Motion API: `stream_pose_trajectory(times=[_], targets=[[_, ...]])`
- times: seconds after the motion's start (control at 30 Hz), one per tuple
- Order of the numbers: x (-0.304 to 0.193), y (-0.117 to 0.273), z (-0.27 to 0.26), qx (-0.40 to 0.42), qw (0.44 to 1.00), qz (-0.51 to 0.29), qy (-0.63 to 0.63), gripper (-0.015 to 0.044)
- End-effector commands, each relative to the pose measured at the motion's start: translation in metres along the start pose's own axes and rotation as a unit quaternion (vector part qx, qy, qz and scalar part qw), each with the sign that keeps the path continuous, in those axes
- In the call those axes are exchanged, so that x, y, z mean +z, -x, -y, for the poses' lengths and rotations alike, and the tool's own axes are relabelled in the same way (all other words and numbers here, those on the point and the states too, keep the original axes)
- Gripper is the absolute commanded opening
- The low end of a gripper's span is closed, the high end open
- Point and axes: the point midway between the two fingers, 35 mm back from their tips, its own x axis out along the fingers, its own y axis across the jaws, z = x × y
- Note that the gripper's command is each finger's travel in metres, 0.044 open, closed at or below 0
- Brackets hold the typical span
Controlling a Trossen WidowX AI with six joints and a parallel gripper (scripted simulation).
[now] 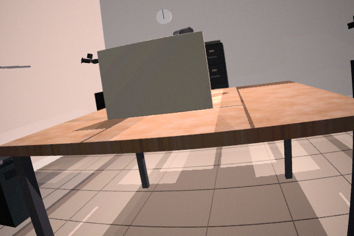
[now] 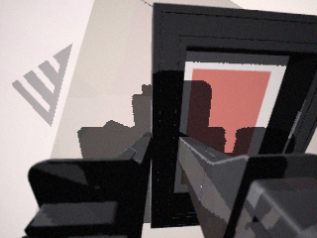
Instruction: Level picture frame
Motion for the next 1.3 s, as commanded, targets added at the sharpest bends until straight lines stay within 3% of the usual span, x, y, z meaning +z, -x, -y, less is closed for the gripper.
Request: stream_pose_trajectory(times=[0.0,1.27], targets=[[0.0017,-0.0008,-0.0023,0.006,1.0,0.002,0.002,0.0],[0.0021,-0.0008,0.0062,0.003,1.0,0.003,-0.001,0.0]])
